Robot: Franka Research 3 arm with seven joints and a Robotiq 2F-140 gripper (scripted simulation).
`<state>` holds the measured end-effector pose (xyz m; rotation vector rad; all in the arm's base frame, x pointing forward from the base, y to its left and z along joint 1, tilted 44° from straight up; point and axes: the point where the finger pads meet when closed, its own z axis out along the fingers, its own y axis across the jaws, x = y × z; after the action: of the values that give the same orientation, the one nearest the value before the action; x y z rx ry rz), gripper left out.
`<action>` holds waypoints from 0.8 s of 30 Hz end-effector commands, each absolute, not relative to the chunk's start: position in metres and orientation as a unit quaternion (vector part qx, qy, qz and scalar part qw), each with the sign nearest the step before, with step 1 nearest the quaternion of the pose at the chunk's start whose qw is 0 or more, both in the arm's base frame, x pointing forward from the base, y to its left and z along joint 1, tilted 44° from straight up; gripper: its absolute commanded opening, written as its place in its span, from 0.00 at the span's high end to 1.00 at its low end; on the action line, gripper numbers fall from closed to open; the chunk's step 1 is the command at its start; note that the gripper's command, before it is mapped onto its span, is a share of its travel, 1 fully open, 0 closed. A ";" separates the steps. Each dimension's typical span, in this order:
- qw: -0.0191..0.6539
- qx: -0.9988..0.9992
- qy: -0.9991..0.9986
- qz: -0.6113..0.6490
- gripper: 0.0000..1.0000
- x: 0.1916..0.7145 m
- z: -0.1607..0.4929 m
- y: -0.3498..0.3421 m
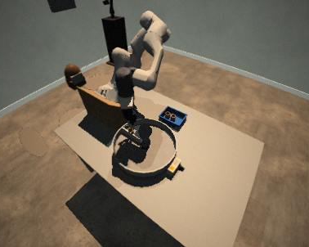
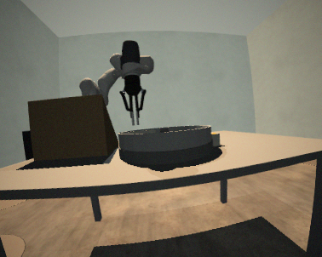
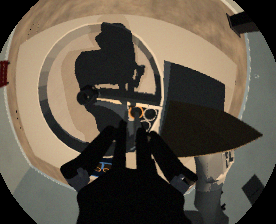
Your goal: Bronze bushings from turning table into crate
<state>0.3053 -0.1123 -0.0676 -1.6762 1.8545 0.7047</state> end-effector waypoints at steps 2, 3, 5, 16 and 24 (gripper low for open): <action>0.271 -0.627 0.683 0.260 0.90 0.306 -0.067 -0.113; 0.271 -0.627 0.683 0.260 0.90 0.306 -0.067 -0.113; 0.271 -0.627 0.683 0.260 0.90 0.306 -0.067 -0.113; 0.271 -0.627 0.683 0.260 0.90 0.307 -0.082 -0.098; 0.271 -0.627 0.683 0.260 0.90 0.307 -0.083 -0.097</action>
<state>0.3060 -0.0958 -0.0818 -1.6819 1.8437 0.7129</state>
